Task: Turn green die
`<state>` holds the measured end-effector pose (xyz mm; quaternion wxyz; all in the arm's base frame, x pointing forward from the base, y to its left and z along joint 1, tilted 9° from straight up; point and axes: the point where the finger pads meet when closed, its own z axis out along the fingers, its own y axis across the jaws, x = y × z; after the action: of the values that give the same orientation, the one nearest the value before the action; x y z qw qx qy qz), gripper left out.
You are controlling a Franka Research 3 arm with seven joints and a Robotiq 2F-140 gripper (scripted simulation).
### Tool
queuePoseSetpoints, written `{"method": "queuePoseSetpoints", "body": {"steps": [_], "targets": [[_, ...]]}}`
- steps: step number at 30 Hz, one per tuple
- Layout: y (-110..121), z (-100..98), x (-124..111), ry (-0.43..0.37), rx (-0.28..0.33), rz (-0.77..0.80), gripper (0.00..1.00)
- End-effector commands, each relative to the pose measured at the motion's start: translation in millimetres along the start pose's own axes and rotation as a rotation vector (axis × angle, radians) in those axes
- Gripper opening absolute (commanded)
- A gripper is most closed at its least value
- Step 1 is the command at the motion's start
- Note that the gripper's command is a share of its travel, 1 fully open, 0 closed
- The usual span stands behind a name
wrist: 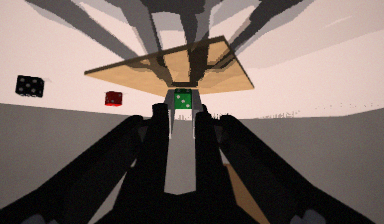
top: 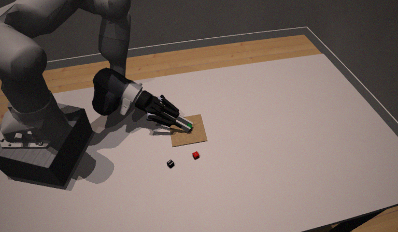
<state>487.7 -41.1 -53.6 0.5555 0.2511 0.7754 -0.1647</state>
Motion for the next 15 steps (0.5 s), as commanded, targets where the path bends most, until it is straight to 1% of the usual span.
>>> {"method": "queuePoseSetpoints", "body": {"steps": [1, 2, 6, 7, 9, 10, 12, 13, 15], "targets": [[-1.4, 0.4, 1.2, 0.003, 0.004, 0.004, 0.12], [-1.4, 0.4, 1.2, 0.003, 0.004, 0.004, 0.14], [-1.4, 0.4, 1.2, 0.003, 0.004, 0.004, 0.14], [-1.4, 0.4, 1.2, 0.003, 0.004, 0.004, 0.17], [-1.4, 0.4, 1.2, 0.003, 0.004, 0.004, 0.17], [-1.4, 0.4, 1.2, 0.003, 0.004, 0.004, 0.19], [-1.4, 0.4, 1.2, 0.003, 0.004, 0.004, 0.19], [-1.4, 0.4, 1.2, 0.003, 0.004, 0.004, 0.21], [-1.4, 0.4, 1.2, 0.003, 0.004, 0.004, 0.21]]}}
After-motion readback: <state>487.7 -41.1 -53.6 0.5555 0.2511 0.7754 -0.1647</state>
